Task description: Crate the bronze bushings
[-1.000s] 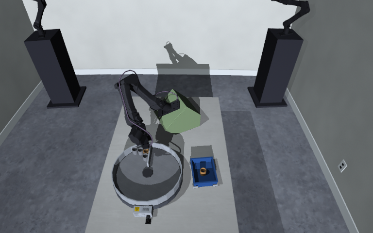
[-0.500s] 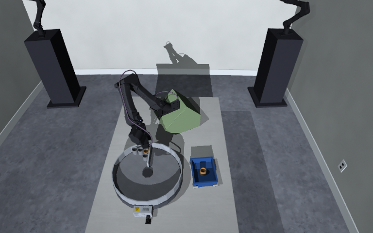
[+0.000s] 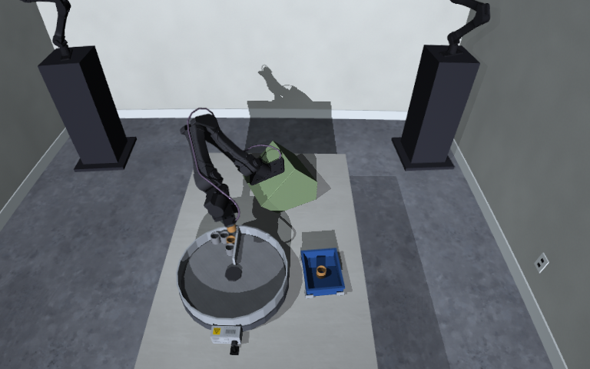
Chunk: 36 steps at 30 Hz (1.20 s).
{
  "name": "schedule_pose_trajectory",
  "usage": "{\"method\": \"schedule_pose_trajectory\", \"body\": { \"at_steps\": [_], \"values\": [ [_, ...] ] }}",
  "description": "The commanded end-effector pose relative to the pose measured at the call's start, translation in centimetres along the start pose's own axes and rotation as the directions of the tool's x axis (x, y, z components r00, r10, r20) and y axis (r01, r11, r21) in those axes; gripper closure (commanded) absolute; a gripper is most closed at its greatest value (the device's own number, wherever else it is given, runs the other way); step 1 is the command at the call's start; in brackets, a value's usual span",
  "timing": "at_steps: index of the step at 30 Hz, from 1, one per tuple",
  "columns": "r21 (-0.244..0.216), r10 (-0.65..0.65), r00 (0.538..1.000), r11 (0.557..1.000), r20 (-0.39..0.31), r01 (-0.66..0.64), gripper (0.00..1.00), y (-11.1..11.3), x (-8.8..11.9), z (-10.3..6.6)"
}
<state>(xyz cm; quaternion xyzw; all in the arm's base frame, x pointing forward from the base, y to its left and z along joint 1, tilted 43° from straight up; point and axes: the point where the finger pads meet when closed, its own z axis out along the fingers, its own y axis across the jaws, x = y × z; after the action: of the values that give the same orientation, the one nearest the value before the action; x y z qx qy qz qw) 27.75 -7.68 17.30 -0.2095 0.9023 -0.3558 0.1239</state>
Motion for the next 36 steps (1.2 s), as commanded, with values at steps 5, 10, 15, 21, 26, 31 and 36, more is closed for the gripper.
{"method": "schedule_pose_trajectory", "body": {
  "at_steps": [5, 10, 15, 21, 26, 31, 36],
  "values": [
    [-0.004, 0.017, 1.0, 1.0, -0.003, -0.017, 1.0, -0.33, 0.21, -2.67],
    [-0.011, 0.017, 1.0, 1.0, -0.001, -0.017, 1.0, -0.22, 0.16, -2.74],
    [-0.011, 0.016, 1.0, 1.0, -0.001, -0.016, 1.0, -0.21, 0.16, -2.73],
    [-0.011, 0.016, 1.0, 1.0, -0.001, -0.016, 1.0, -0.21, 0.16, -2.73],
    [-0.011, 0.014, 1.0, 1.0, -0.001, -0.014, 1.0, -0.21, 0.16, -2.73],
    [-0.011, 0.014, 1.0, 1.0, -0.001, -0.014, 1.0, -0.21, 0.16, -2.73],
    [-0.011, 0.014, 1.0, 1.0, -0.001, -0.014, 1.0, -0.21, 0.16, -2.73]
  ]
}}
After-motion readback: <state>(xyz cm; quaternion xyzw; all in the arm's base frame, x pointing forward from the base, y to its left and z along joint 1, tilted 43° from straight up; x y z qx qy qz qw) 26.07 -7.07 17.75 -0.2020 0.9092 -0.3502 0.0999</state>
